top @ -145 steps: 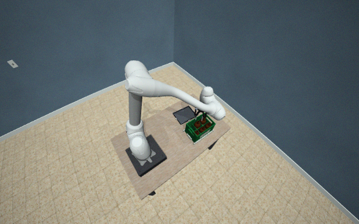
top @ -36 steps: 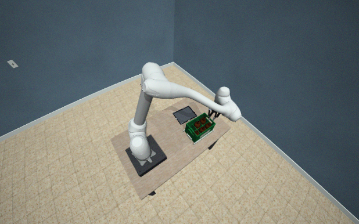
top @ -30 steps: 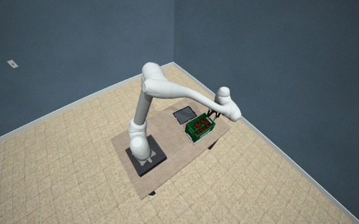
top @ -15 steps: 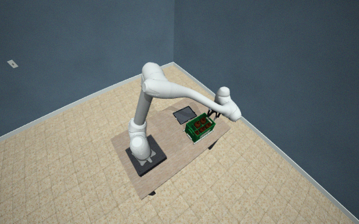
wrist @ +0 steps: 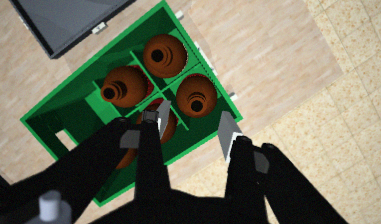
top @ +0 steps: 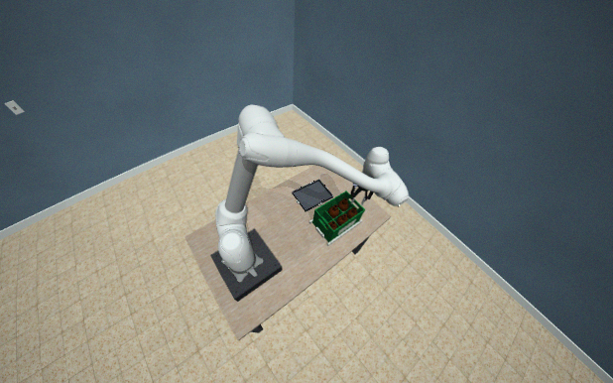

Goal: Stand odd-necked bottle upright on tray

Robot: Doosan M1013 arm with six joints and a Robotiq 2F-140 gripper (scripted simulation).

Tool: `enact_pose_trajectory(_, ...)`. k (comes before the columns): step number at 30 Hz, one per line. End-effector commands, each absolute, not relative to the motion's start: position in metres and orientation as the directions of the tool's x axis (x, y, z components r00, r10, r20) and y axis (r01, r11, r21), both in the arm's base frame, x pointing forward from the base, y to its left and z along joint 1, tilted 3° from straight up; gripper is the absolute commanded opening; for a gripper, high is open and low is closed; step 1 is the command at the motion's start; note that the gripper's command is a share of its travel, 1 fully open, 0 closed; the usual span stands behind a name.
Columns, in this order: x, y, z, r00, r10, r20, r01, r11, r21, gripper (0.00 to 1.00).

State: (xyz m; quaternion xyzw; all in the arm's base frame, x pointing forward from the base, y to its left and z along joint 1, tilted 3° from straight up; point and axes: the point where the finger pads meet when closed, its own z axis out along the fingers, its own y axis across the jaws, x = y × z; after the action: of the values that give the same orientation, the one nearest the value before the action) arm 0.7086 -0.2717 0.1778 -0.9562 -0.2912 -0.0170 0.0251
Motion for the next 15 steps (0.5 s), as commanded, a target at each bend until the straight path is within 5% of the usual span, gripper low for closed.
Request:
enact_pose_trajectory(1, 0.7090, -0.2750, 0.1789, 0.826, 0.562, 0.044, 0.563, -0.825, -0.035, 0.38)
enact_pose_trajectory(15, 0.7092, -0.2747, 0.1721, 0.826, 0.562, 0.044, 0.563, -0.825, -0.035, 0.38)
